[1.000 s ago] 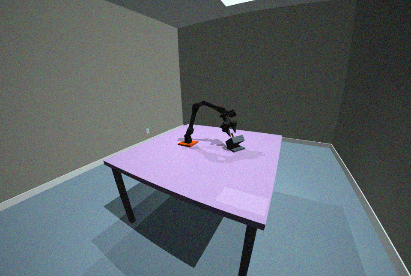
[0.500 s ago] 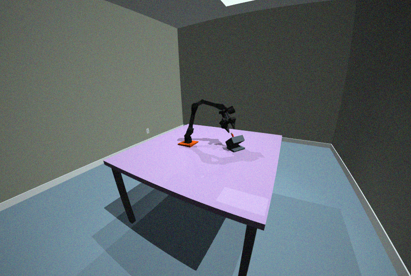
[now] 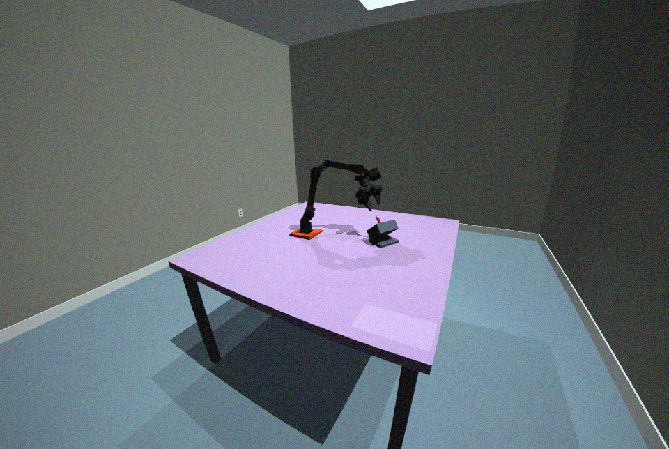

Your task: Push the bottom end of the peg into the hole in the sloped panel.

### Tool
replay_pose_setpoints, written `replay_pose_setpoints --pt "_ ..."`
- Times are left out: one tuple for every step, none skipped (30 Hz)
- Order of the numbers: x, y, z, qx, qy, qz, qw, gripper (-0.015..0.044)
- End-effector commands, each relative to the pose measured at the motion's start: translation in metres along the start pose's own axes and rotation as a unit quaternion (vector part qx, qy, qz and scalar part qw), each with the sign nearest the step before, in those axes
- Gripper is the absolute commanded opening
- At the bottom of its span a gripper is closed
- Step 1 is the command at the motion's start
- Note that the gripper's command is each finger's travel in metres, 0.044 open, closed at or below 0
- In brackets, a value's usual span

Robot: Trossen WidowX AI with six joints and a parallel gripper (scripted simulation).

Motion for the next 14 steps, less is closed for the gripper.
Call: replay_pose_setpoints --pt "0.000 0.006 0.000 0.000 0.000 -0.001 1.000 0.0440" --pt "0.000 0.008 0.000 0.000 0.000 -0.001 1.000 0.0440" --pt "0.000 0.010 0.000 0.000 0.000 -0.001 1.000 0.0440" --pt "0.000 0.012 0.000 0.000 0.000 -0.001 1.000 0.0440" --pt "0.000 0.014 0.000 0.000 0.000 -0.001 1.000 0.0440" --pt "0.000 0.015 0.000 0.000 0.000 -0.001 1.000 0.0440" --pt "0.000 0.017 0.000 0.000 0.000 -0.001 1.000 0.0440" --pt "0.000 0.018 0.000 0.000 0.000 -0.001 1.000 0.0440" --pt "0.000 0.018 0.000 0.000 0.000 -0.001 1.000 0.0440" --pt "0.000 0.018 0.000 0.000 0.000 -0.001 1.000 0.0440" --pt "0.000 0.018 0.000 0.000 0.000 -0.001 1.000 0.0440" --pt "0.000 0.018 0.000 0.000 0.000 -0.001 1.000 0.0440" --pt "0.000 0.018 0.000 0.000 0.000 -0.001 1.000 0.0440" --pt "0.000 0.018 0.000 0.000 0.000 -0.001 1.000 0.0440"
Point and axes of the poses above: the point midway between the two fingers, 35 mm back from their tips, its own y axis back along the fingers, its own z axis across the jaws, x = y × z, the point moved 5 cm from there along y, back along the fingers, and after that the axes turned 3 degrees about y, right-handed, at the moved point
